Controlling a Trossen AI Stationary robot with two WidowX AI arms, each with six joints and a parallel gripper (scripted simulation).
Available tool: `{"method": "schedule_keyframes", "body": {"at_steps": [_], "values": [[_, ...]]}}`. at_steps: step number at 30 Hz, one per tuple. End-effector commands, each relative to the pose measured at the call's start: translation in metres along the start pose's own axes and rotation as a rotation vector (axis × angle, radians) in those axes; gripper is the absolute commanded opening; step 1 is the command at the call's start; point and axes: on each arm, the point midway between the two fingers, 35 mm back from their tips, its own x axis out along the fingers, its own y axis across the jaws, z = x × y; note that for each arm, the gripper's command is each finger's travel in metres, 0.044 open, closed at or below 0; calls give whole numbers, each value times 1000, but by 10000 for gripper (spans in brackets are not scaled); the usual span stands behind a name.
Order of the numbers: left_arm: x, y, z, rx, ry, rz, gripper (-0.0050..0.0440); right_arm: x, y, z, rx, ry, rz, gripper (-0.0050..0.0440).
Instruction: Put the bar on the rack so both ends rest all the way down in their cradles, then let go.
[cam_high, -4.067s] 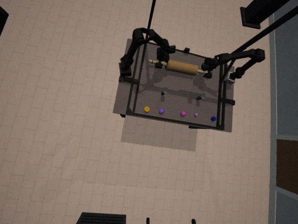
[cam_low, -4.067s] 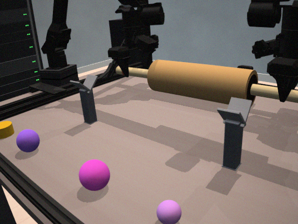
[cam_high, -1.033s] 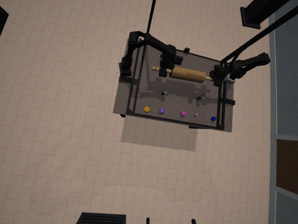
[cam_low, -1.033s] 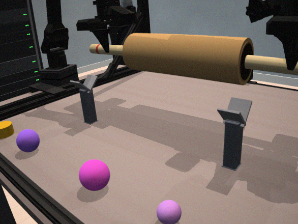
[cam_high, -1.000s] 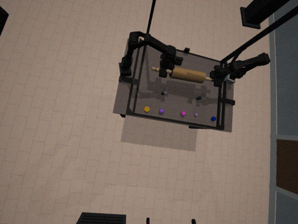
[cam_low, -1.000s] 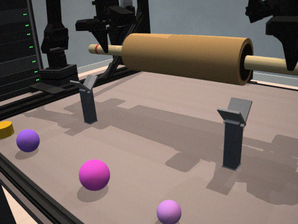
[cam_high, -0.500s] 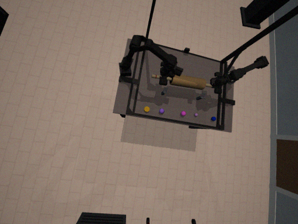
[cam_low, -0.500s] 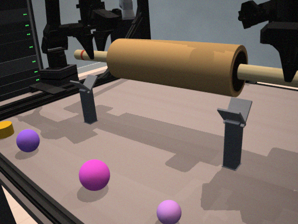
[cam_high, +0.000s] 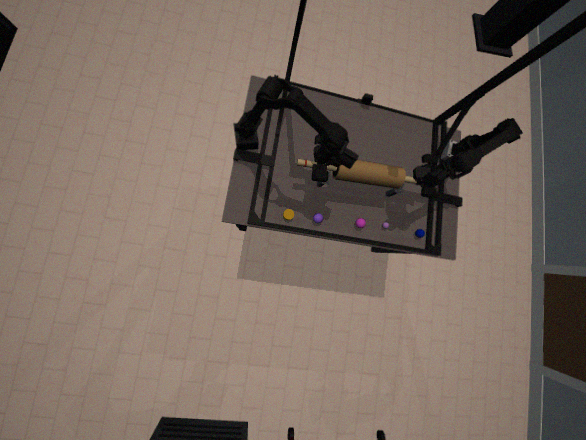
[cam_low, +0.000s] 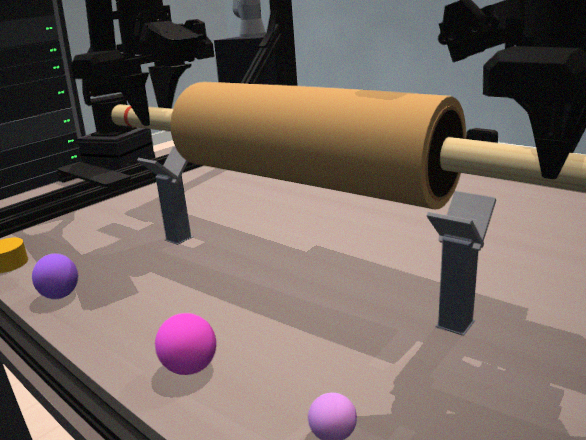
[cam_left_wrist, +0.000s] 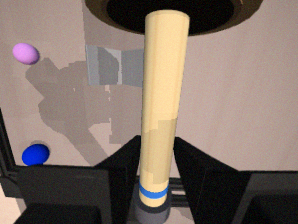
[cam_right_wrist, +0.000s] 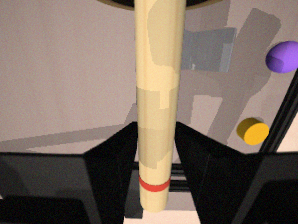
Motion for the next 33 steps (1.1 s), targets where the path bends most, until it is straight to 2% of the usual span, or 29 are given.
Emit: {"method": "schedule_keyframes", "body": {"at_steps": [1,7,17,27,32,33], "values": [[-5,13,1,1,-7,12,0,-3,-12,1,3,-6,-3,0],[-2,38,1,0,-8,12,0,-1,-37,0,2,-5,-3,0],[6,39,1,0,-8,12,0,7,-38,1,2,-5,-3,0],[36,39,1,0,-8,12,0,37,-38,1,2,-5,-3,0],[36,39,1,0,-8,12,120,37,-38,1,2,-5,-3,120],[36,39,1,0,-8,12,120,37,-38,1,2,-5,-3,120]]}}
